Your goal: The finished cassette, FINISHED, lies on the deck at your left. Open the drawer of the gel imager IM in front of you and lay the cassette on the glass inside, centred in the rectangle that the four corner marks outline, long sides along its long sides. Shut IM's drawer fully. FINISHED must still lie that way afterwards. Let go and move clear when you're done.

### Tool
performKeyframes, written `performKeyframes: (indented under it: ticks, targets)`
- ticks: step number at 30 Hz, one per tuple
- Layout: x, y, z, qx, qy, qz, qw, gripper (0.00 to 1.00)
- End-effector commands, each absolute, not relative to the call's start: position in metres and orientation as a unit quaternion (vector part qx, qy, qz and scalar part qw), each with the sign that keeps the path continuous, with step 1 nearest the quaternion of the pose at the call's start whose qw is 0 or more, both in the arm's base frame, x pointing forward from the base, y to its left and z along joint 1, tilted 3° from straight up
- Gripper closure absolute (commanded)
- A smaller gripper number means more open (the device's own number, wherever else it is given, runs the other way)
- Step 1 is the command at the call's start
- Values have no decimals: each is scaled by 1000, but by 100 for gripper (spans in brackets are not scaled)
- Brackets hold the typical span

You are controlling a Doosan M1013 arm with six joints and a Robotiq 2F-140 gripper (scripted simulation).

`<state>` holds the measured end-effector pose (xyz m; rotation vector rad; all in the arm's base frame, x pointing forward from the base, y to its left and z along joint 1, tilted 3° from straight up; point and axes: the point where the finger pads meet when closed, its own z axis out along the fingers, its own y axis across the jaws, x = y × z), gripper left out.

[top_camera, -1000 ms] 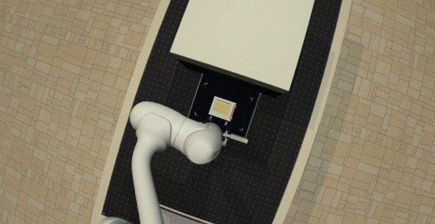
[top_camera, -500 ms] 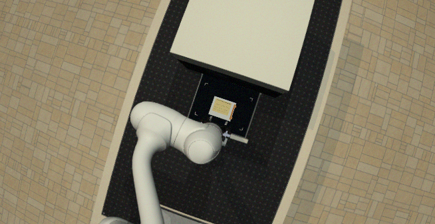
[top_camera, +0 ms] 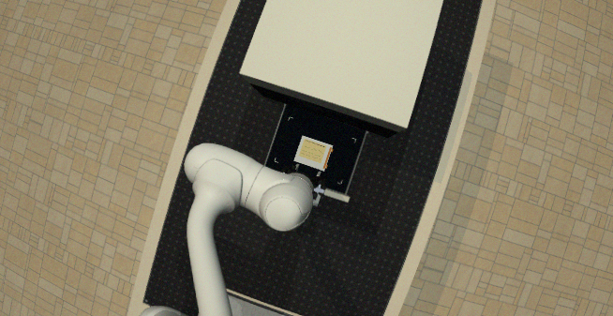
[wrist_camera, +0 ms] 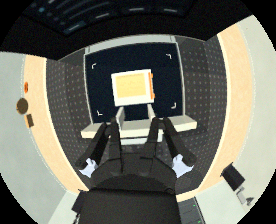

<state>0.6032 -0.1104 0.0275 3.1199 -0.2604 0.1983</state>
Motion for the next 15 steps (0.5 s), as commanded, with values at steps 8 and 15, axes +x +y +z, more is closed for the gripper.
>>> performKeyframes:
  ticks: [8, 15]
  targets:
    - [606, -111, 28, 995, -83, 63, 2, 54]
    - [608, -111, 27, 995, -83, 63, 2, 54]
